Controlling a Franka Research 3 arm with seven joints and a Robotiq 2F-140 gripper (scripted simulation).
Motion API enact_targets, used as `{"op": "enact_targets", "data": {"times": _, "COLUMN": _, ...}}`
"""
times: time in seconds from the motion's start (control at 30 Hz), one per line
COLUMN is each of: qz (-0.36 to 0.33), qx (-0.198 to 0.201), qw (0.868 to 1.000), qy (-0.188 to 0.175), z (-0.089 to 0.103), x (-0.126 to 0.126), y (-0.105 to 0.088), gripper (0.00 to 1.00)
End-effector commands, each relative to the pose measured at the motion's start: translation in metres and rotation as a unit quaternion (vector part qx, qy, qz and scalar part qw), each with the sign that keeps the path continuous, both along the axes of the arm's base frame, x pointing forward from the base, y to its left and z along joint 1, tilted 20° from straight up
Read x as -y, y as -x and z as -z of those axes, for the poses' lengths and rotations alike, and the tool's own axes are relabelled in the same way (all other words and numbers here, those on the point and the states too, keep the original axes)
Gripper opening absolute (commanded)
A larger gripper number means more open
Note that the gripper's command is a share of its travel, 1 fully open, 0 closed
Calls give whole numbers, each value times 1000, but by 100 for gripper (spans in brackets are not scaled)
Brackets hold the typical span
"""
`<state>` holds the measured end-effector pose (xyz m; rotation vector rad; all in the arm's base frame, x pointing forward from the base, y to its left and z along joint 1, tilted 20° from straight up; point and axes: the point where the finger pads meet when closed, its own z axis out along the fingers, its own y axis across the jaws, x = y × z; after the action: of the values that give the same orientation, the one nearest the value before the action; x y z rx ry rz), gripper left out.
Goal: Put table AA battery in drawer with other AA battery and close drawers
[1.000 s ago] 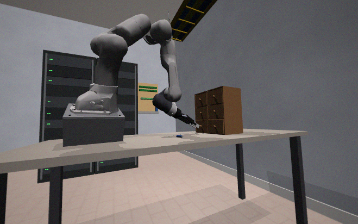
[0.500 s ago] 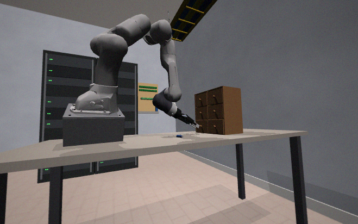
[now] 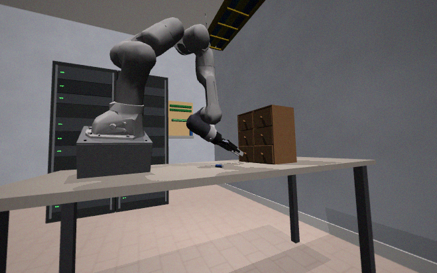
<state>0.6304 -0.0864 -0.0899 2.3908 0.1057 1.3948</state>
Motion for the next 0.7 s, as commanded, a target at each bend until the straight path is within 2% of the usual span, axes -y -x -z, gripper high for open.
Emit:
{"op": "enact_targets", "data": {"times": 0.0, "qz": 0, "qx": -1, "qw": 1000, "qy": -2, "z": 1, "x": 0, "y": -2, "gripper": 20}}
{"op": "enact_targets", "data": {"times": 0.67, "qz": 0, "qx": -1, "qw": 1000, "qy": -2, "z": 0, "x": 3, "y": -29, "gripper": 20}}
